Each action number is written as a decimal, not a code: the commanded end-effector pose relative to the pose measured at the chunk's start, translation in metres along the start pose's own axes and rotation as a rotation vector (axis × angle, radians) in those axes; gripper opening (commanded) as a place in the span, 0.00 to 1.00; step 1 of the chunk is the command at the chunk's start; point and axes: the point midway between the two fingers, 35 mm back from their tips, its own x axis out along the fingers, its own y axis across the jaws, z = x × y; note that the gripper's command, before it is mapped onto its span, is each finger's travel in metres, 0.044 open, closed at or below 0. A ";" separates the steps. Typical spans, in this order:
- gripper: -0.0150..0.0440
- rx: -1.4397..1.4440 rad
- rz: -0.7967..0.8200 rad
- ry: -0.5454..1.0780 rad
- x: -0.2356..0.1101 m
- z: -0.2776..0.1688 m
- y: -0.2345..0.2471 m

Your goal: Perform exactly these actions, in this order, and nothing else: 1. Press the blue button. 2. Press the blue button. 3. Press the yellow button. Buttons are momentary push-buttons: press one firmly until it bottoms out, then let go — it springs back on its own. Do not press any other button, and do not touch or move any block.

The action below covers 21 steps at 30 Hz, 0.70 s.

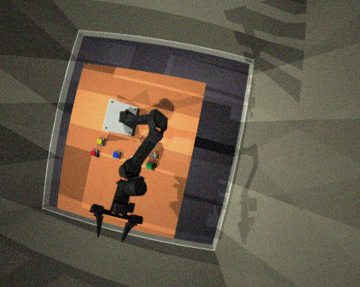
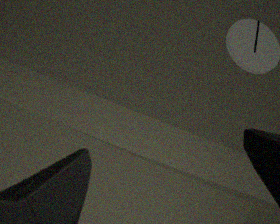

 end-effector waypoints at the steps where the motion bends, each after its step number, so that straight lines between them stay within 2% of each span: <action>1: 0.93 -0.011 -0.004 0.022 0.000 -0.006 -0.002; 4: 0.93 -0.130 -0.032 0.296 -0.004 -0.082 -0.031; 10: 0.93 -0.222 -0.032 0.587 -0.028 -0.157 -0.060; 15: 0.93 -0.277 0.002 0.904 -0.073 -0.228 -0.088; 21: 0.93 -0.269 0.085 1.276 -0.148 -0.292 -0.110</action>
